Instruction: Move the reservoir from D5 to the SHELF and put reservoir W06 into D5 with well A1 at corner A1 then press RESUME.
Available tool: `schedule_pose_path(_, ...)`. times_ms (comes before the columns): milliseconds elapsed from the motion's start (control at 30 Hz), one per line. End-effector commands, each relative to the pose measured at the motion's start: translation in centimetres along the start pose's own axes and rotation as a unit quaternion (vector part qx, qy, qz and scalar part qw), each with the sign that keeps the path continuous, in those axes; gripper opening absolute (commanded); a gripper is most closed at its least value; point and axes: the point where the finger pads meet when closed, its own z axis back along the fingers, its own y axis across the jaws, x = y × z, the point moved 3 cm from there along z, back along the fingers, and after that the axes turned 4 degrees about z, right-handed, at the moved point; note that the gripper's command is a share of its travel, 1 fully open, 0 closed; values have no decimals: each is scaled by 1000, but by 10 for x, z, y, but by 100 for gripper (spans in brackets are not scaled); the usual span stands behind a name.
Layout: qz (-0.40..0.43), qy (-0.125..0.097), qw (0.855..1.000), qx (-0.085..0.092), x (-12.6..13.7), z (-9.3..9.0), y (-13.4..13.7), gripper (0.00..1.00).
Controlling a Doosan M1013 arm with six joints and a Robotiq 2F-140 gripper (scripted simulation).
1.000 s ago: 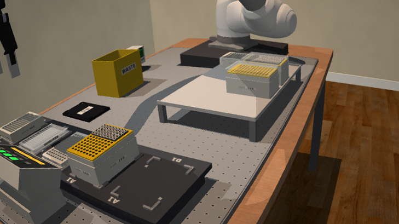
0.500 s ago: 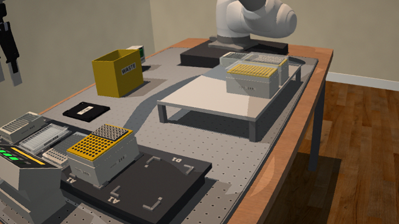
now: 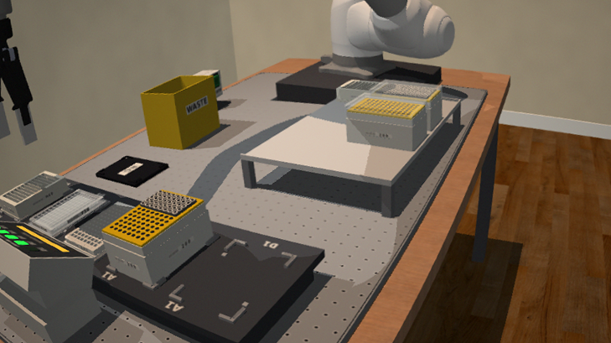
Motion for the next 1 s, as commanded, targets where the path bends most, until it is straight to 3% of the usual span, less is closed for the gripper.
schedule_pose_path(0, 0, 0, 1000, 0, 0, 0, 0, 77)
schedule_pose_path(967, 0, 0, 1000, 0, 0, -45, 0, 77)
